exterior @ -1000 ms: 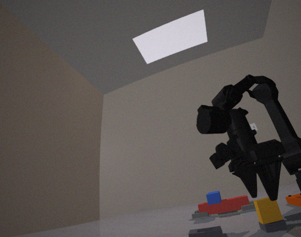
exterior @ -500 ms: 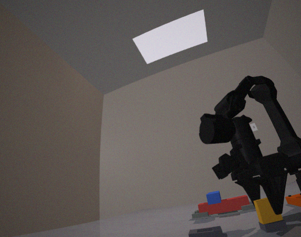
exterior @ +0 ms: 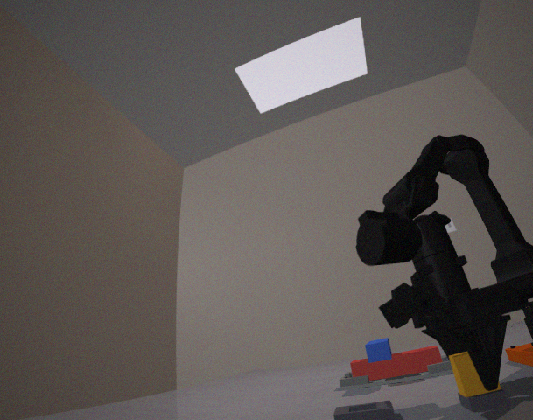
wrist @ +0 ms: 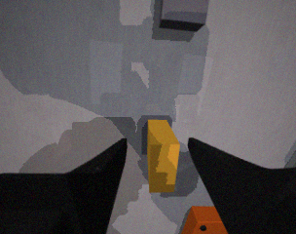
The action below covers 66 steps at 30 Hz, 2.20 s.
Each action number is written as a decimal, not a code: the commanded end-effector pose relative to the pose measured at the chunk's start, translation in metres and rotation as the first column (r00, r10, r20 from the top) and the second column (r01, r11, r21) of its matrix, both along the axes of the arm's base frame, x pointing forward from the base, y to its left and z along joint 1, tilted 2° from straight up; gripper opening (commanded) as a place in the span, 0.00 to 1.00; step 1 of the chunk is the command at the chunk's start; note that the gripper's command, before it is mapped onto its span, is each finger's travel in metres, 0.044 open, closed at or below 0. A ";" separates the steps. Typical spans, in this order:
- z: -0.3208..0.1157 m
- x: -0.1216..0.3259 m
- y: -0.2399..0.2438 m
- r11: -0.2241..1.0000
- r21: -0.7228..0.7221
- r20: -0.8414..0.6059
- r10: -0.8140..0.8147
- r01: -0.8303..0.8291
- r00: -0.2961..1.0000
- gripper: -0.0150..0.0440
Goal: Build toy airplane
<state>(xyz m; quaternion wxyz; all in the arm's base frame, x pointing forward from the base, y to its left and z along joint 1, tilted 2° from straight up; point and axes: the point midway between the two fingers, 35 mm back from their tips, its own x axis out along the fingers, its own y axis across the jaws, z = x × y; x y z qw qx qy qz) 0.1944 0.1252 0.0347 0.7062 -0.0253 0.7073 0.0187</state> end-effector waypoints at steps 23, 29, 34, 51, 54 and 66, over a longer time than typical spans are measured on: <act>0.017 0.011 0.008 0.998 0.063 0.047 0.000 -0.003 0.999 0.25; 0.032 0.012 0.009 0.998 0.056 0.041 0.000 -0.002 0.999 0.25; 0.047 0.013 0.009 0.999 0.048 0.034 -0.001 -0.001 0.999 0.25; 0.099 0.008 0.006 1.000 0.021 0.013 -0.003 0.003 1.000 0.25; 0.109 0.006 0.005 1.000 0.016 0.009 -0.003 0.003 1.000 0.25; 0.131 0.003 -0.003 1.000 0.003 -0.001 -0.007 0.007 1.000 0.25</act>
